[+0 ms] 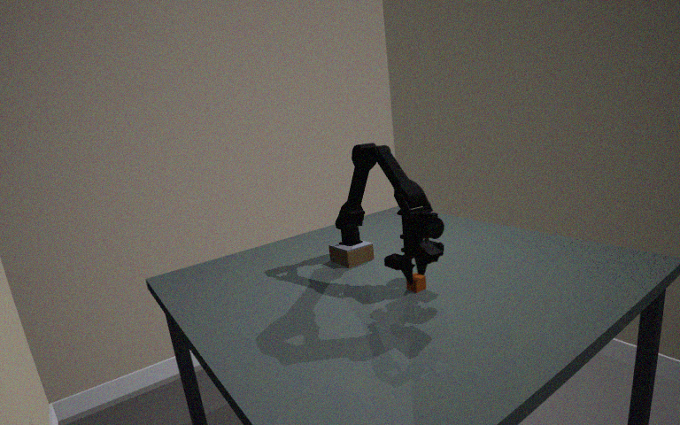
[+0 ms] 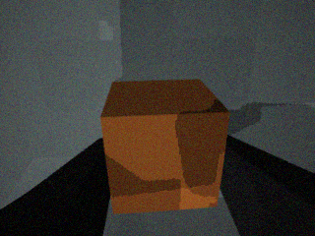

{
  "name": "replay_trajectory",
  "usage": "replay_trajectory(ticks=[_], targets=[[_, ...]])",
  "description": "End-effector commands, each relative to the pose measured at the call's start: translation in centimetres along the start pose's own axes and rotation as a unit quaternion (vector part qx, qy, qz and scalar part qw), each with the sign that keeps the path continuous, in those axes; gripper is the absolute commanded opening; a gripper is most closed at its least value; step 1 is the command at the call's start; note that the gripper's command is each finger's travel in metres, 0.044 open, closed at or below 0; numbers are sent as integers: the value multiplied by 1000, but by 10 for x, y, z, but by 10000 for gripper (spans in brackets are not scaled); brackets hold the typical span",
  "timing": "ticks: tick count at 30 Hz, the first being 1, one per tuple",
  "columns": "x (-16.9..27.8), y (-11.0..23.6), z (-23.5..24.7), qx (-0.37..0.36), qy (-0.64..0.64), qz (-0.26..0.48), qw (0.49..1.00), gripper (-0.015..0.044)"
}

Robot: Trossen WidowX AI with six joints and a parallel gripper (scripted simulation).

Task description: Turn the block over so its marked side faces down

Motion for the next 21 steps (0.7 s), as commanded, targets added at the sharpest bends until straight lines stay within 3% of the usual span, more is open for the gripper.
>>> replay_trajectory(ticks=[1, 9, 11, 15, 21], targets=[[0, -1, 0, 2, -2, 0, 1000, 98], [0, -1, 0, 2, -2, 0, 1000, 45], [0, 4, 0, 2, -2, 0, 1000, 0], [0, 28, 0, 2, -2, 0, 1000, 0], [1, 29, 0, 1, -2, -5, 1000, 0]])
Point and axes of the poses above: the point midway between the two fingers, 35 mm back from their tips, its own y axis back along the fingers, its own z axis across the jaws, x = y × z, the point moved 9 cm from there along y, back along the fingers, and after that the axes turned 2 degrees about -y, right-handed, at the moved point
